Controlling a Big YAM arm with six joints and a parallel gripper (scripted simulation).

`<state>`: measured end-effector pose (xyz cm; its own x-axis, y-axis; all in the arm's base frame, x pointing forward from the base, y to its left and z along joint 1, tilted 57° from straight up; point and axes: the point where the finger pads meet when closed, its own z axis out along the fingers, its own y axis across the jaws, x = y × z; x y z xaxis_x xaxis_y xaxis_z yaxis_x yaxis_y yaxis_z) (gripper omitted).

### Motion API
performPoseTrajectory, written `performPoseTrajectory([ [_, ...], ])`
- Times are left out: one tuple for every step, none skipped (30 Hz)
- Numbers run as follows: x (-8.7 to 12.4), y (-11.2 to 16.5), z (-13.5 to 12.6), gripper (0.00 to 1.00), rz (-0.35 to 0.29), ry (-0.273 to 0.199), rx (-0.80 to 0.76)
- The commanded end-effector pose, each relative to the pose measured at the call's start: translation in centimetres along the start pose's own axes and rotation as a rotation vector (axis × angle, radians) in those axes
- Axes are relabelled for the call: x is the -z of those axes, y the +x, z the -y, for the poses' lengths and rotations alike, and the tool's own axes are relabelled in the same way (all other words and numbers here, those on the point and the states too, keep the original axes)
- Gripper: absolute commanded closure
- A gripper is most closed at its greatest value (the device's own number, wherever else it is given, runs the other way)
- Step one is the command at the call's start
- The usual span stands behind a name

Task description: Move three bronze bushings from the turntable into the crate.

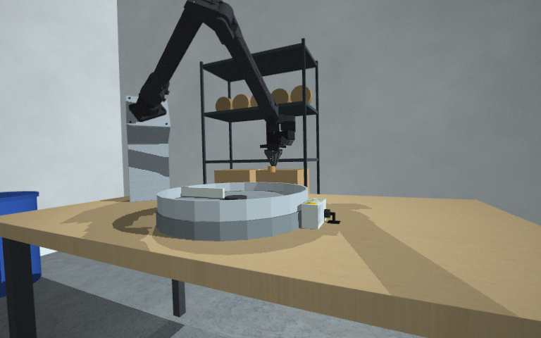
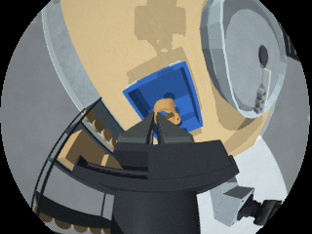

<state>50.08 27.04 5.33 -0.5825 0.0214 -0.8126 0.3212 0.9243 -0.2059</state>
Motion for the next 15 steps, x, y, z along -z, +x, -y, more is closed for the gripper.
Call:
performPoseTrajectory([
  [1.28, -0.01, -1.32, 1.0, 0.011, -0.024, 0.0],
  [1.28, -0.01, -1.32, 1.0, 0.011, -0.024, 0.0],
  [1.28, -0.01, -1.32, 1.0, 0.011, -0.024, 0.0],
  [1.28, -0.01, -1.32, 1.0, 0.011, -0.024, 0.0],
  [1.28, -0.01, -1.32, 1.0, 0.011, -0.024, 0.0],
  [1.28, -0.01, -1.32, 1.0, 0.011, -0.024, 0.0],
  [1.28, -0.01, -1.32, 1.0, 0.011, -0.024, 0.0],
  [1.28, -0.01, -1.32, 1.0, 0.011, -0.024, 0.0],
  [1.28, -0.01, -1.32, 1.0, 0.011, -0.024, 0.0],
  [1.28, -0.01, -1.32, 1.0, 0.011, -0.024, 0.0],
  [1.27, 0.01, -1.32, 1.0, 0.011, -0.024, 0.0],
  [1.21, 0.12, -1.34, 1.0, 0.01, -0.023, 0.0],
  [1.09, 0.35, -1.39, 1.0, 0.008, -0.021, 0.003],
  [0.93, 0.68, -1.46, 1.0, 0.006, -0.019, 0.007],
  [0.92, 0.74, -1.52, 1.0, 0.007, -0.019, 0.006],
])
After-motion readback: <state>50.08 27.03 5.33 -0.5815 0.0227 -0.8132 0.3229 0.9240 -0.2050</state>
